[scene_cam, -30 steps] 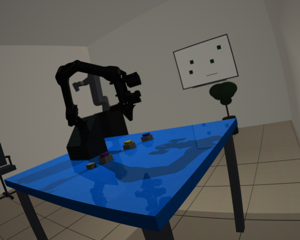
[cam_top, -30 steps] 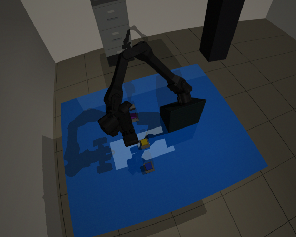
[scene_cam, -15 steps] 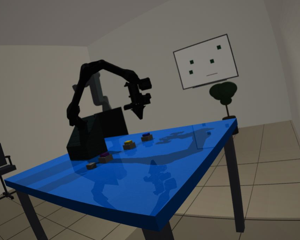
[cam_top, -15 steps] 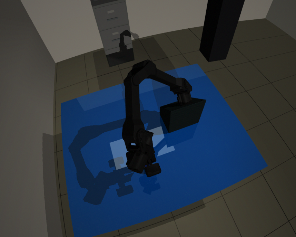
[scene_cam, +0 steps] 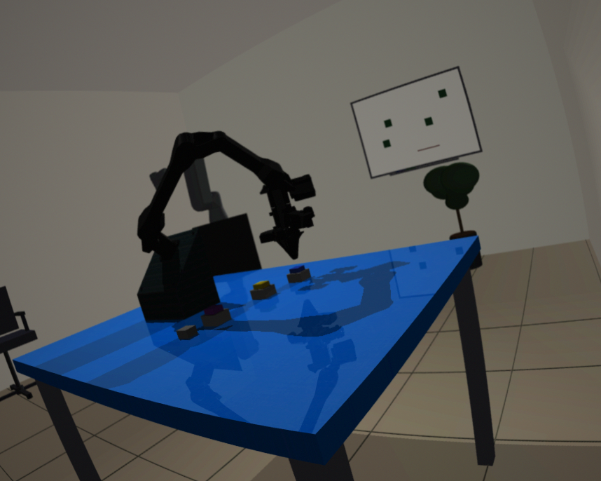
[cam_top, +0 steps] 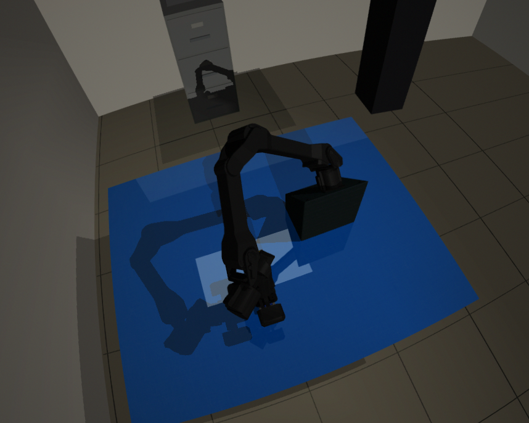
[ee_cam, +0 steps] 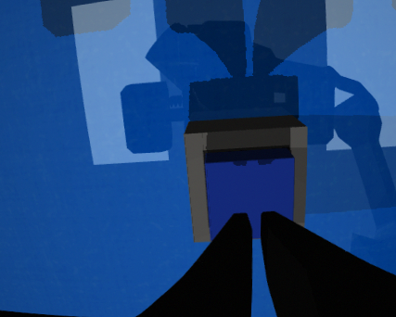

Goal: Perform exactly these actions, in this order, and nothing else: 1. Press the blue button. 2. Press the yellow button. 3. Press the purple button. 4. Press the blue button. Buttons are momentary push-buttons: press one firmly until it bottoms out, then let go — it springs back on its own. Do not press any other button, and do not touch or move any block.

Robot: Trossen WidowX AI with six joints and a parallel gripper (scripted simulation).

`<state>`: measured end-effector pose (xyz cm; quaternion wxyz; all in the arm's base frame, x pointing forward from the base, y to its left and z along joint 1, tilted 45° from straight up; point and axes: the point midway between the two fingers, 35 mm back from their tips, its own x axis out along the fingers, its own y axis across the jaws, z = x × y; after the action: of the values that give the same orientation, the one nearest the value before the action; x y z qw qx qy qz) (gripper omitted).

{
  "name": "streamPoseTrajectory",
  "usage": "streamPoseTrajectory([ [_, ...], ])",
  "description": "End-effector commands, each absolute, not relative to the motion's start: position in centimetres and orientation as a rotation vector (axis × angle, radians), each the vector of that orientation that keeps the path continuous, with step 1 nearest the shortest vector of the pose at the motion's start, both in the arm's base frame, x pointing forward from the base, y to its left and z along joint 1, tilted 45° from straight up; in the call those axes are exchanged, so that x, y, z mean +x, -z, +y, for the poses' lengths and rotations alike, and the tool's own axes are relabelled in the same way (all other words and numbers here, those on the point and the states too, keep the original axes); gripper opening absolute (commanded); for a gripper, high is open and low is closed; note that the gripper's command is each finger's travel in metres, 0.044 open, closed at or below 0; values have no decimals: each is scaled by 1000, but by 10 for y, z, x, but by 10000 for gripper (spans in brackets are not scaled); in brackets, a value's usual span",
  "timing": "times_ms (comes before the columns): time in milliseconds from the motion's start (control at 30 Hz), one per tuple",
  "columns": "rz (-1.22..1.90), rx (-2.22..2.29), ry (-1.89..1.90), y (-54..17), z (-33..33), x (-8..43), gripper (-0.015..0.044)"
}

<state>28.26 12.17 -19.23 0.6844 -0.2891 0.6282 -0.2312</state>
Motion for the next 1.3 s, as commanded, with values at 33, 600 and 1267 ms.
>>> streamPoseTrajectory([
  [33, 1412, -661, 521, 199, 114, 282, 20],
  [600, 1411, -663, 522, 214, 98, 284, 20],
  [1267, 1412, -661, 520, 190, 123, 280, 20],
])
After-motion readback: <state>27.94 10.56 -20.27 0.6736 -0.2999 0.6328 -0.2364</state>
